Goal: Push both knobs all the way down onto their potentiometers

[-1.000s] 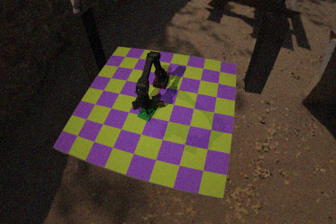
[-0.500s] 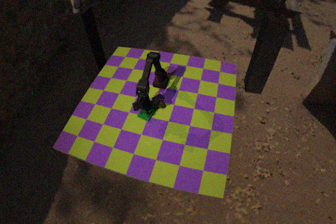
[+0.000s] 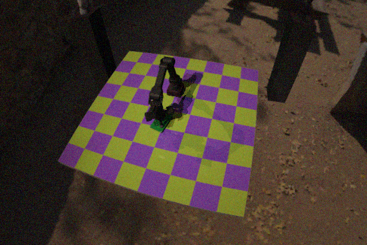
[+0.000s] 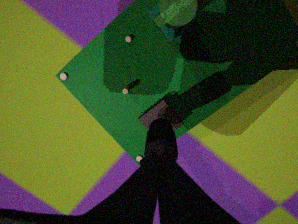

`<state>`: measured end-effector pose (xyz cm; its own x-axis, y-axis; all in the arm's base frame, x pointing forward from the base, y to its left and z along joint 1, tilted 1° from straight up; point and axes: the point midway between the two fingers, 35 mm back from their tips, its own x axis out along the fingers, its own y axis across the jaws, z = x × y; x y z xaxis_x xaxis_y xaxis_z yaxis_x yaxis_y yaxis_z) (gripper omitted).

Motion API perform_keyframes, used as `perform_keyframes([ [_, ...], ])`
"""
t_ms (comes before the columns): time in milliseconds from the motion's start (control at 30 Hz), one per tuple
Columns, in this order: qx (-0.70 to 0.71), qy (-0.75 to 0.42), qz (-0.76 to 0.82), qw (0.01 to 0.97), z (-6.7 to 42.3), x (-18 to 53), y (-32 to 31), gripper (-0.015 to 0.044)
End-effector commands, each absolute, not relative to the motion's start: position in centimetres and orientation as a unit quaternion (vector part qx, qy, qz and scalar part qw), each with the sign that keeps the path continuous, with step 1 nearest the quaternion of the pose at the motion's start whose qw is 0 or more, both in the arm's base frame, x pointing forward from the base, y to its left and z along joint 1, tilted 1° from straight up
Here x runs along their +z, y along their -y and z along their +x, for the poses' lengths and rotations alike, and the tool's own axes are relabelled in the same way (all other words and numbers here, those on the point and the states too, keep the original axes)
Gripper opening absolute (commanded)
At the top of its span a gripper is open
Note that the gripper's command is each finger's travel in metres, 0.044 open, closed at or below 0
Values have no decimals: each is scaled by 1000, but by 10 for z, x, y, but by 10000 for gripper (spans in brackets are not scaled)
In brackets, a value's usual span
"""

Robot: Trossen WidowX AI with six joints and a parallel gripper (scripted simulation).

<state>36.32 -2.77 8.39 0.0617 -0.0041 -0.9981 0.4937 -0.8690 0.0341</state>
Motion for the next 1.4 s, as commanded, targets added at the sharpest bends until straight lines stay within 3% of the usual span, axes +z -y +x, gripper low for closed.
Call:
perform_keyframes([
  [0, -665, -174, 702, 185, 363, 81, 27, 0],
  [1367, -665, -174, 702, 185, 363, 77, 27, 0],
])
